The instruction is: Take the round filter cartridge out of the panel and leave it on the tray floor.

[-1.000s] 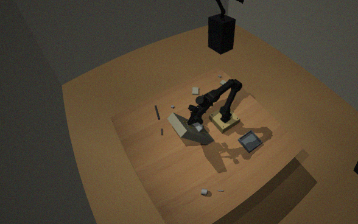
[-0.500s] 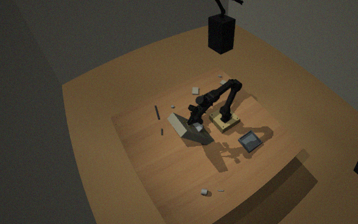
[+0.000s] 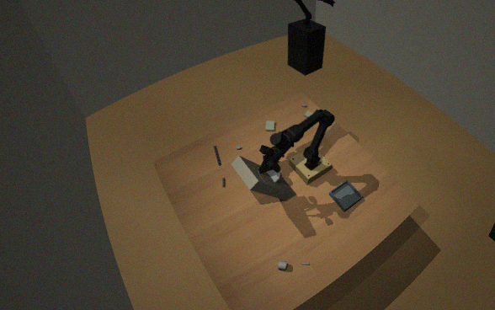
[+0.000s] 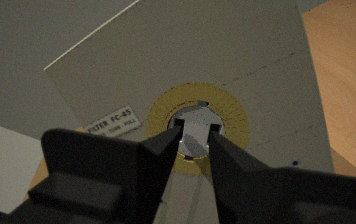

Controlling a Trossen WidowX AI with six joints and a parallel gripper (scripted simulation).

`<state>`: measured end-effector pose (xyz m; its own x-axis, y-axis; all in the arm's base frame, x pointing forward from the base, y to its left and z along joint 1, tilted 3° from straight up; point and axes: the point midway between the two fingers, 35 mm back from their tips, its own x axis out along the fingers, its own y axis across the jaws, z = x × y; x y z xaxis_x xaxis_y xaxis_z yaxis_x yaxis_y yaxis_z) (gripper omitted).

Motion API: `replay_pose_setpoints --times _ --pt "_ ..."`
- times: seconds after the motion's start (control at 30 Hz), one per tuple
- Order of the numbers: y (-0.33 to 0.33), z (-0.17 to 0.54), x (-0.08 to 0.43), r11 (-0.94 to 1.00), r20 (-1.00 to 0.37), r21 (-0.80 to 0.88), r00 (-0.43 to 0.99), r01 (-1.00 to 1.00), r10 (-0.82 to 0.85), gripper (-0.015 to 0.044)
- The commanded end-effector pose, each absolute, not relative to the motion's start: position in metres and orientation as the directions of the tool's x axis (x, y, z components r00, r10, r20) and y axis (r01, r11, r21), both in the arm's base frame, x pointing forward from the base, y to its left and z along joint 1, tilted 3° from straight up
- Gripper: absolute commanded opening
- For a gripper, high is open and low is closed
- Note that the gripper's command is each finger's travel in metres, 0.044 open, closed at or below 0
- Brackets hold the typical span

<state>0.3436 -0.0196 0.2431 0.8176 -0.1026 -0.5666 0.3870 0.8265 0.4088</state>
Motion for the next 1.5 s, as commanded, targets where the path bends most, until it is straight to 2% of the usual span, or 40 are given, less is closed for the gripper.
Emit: replay_pose_setpoints --times 0.0,1.3,1.47 --pt "-0.019 0.241 0.346 0.828 -0.567 0.409 0.818 0.383 -0.098 0.0111" --pt "-0.021 0.233 0.358 0.828 -0.566 0.409 0.818 0.383 -0.098 0.0111" --pt "-0.021 0.236 0.354 0.827 -0.566 0.41 0.818 0.386 -0.102 0.0078"
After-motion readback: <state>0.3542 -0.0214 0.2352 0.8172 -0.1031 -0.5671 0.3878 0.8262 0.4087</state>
